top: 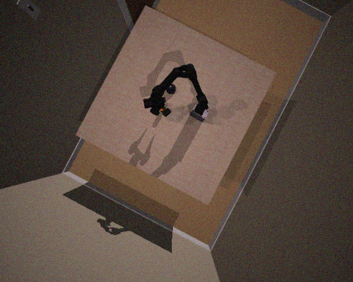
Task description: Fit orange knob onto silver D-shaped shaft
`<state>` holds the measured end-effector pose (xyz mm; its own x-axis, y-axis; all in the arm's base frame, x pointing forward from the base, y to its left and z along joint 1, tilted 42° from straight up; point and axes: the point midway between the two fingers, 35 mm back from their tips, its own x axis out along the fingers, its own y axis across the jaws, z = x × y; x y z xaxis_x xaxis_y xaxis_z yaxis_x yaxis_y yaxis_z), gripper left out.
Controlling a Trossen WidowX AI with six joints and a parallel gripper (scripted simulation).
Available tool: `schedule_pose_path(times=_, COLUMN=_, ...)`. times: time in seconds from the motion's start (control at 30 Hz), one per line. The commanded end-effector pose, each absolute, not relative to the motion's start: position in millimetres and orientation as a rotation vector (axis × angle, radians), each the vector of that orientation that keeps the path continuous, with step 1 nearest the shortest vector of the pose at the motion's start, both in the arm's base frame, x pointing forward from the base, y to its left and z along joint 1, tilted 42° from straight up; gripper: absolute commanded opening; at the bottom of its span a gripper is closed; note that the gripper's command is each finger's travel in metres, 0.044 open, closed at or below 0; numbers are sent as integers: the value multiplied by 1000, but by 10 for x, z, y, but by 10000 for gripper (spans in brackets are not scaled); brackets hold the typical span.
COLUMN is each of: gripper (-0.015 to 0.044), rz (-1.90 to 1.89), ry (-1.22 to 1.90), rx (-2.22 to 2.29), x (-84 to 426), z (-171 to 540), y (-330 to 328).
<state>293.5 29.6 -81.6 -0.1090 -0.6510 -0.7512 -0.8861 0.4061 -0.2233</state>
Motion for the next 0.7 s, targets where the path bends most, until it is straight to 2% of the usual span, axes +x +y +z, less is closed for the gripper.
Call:
schedule_pose_path(times=0.0, gripper=440, rz=356, ry=1851, rx=-1310, x=2912, z=-754, y=328)
schedule_pose_path(times=0.67, gripper=440, rz=355, ry=1851, rx=-1310, x=2883, z=-1024, y=96)
